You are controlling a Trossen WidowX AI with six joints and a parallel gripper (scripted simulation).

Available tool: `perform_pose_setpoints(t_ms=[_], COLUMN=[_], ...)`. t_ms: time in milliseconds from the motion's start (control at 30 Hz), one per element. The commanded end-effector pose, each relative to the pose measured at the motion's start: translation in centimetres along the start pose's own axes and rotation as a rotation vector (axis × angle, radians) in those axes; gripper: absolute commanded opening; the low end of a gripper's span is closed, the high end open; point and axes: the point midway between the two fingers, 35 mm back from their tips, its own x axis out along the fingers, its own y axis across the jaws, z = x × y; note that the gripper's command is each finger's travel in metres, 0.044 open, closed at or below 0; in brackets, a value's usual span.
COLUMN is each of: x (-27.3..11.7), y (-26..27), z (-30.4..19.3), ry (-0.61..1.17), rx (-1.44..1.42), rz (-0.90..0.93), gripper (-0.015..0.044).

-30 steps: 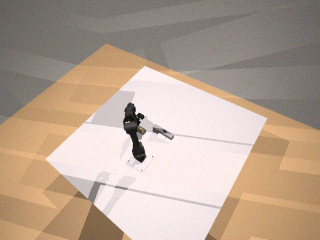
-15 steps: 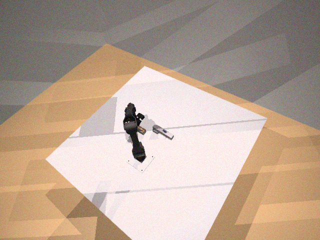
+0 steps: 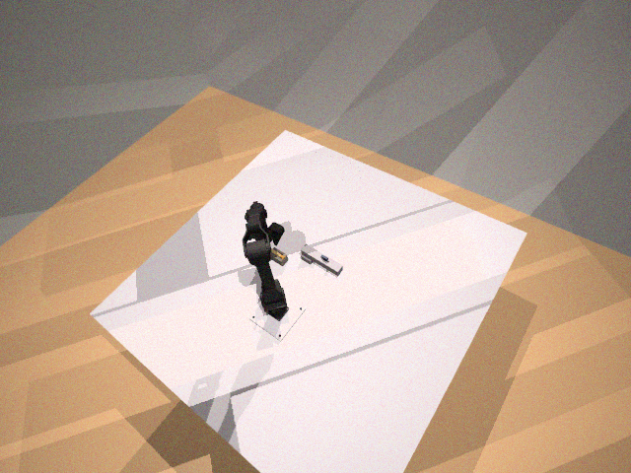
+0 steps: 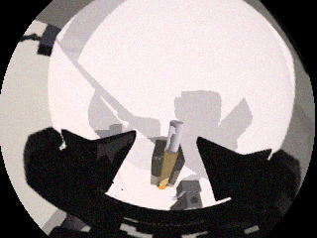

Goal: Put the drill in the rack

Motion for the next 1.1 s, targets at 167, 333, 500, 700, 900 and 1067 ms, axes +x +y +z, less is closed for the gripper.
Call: perform_pose_setpoints(t_ms=[167, 333, 500, 700, 900, 1067], x=[-3.8, -5.8, -6.9, -6.6, -7.7, -8.8], y=[-0.1, -0.2, -0.3, -5.1, -10.6, -13.9], z=[0.2, 0.2, 0.3, -2.9, -9.0, -15.3], ry=[-0.002, -0.002, -0.002, -0.066, -0.112, -0.113], rx=[0.008, 0.008, 0.008, 0.116, 0.267, 0.392], rz=[-0.011, -0.011, -0.012, -0.088, -0.222, -0.347], gripper=[0.0440, 0.0440, 0.0440, 0.0440, 0.0440, 0.0440])
